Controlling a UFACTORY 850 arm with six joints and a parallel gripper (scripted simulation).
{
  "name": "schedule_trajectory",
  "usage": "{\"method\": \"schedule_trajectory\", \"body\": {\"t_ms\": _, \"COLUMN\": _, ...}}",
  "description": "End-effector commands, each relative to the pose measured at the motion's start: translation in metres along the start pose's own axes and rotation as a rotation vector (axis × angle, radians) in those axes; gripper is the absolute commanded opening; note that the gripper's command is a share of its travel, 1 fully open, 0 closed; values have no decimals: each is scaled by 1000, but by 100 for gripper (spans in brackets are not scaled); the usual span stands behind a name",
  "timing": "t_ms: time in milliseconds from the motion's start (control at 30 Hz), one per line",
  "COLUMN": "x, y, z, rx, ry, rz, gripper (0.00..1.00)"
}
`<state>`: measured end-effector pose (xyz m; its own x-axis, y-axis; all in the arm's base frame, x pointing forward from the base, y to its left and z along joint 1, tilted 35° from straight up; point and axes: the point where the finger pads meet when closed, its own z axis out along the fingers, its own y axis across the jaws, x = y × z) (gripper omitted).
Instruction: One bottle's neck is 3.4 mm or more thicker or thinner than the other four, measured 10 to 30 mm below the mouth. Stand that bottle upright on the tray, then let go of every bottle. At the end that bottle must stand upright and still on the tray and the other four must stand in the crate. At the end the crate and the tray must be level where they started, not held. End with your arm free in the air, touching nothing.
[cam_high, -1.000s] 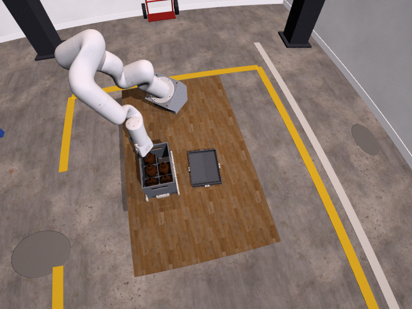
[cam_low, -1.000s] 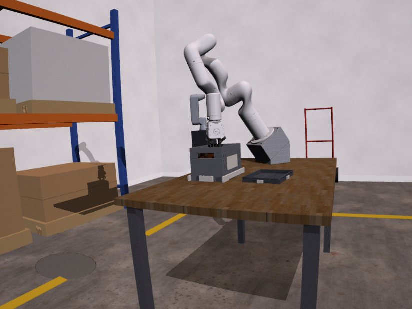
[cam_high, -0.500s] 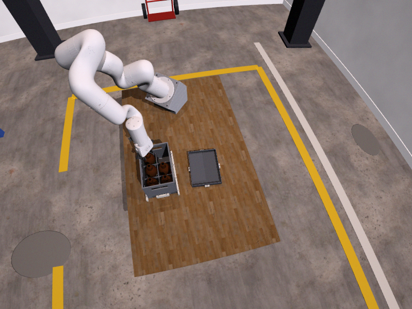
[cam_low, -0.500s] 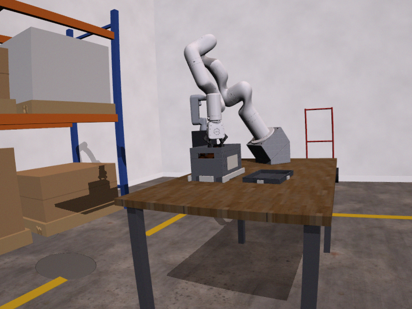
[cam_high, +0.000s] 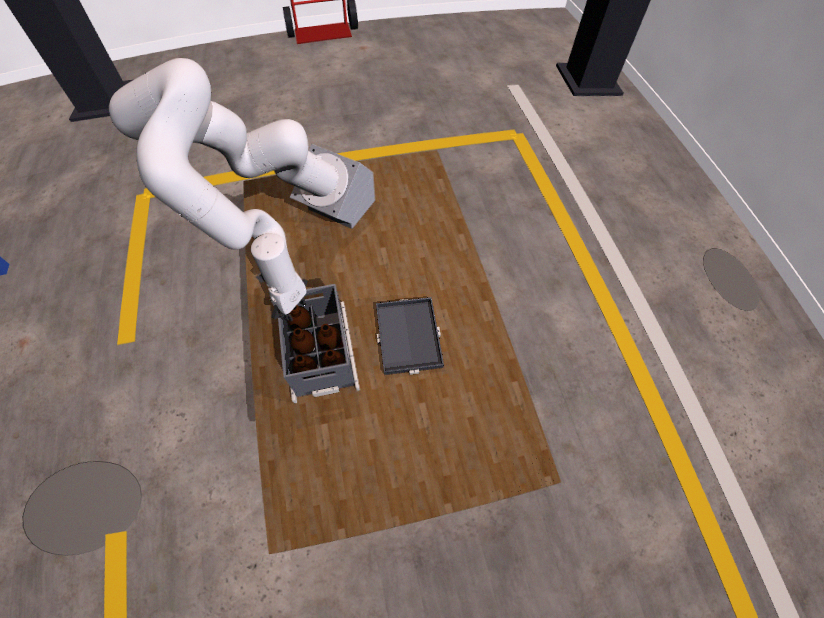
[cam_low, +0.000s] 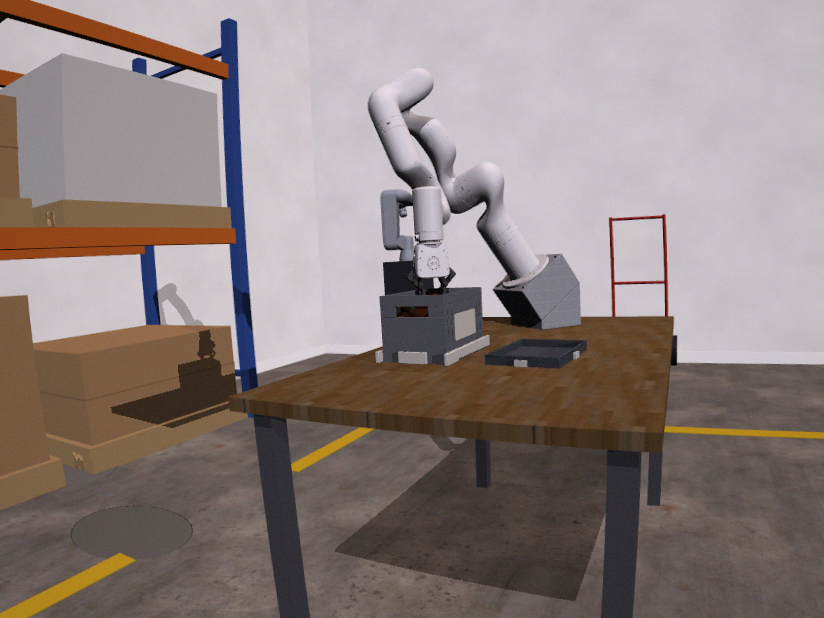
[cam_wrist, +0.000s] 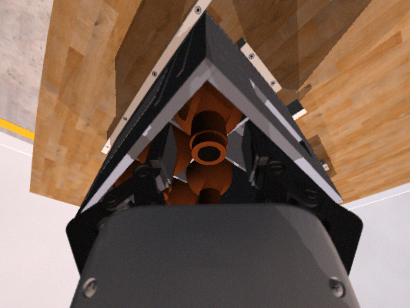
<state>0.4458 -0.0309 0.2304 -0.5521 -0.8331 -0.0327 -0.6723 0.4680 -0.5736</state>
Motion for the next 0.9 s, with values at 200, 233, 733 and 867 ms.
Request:
{"method": "schedule_trajectory", "body": {"t_ms": 200, "x": 0, "y": 0, "z": 0, "rx": 1, "ry": -1, "rz": 0, "gripper": 65}}
{"method": "schedule_trajectory", "body": {"t_ms": 233, "x": 0, "y": 0, "z": 0, "rx": 1, "ry": -1, "rz": 0, "gripper": 65}}
{"method": "schedule_trajectory", "body": {"t_ms": 733, "x": 0, "y": 0, "z": -17, "rx": 1, "ry": -1, "rz": 0, "gripper": 65}}
{"method": "schedule_trajectory", "body": {"t_ms": 867, "x": 0, "y": 0, "z": -23, "rx": 1, "ry": -1, "rz": 0, "gripper": 65}}
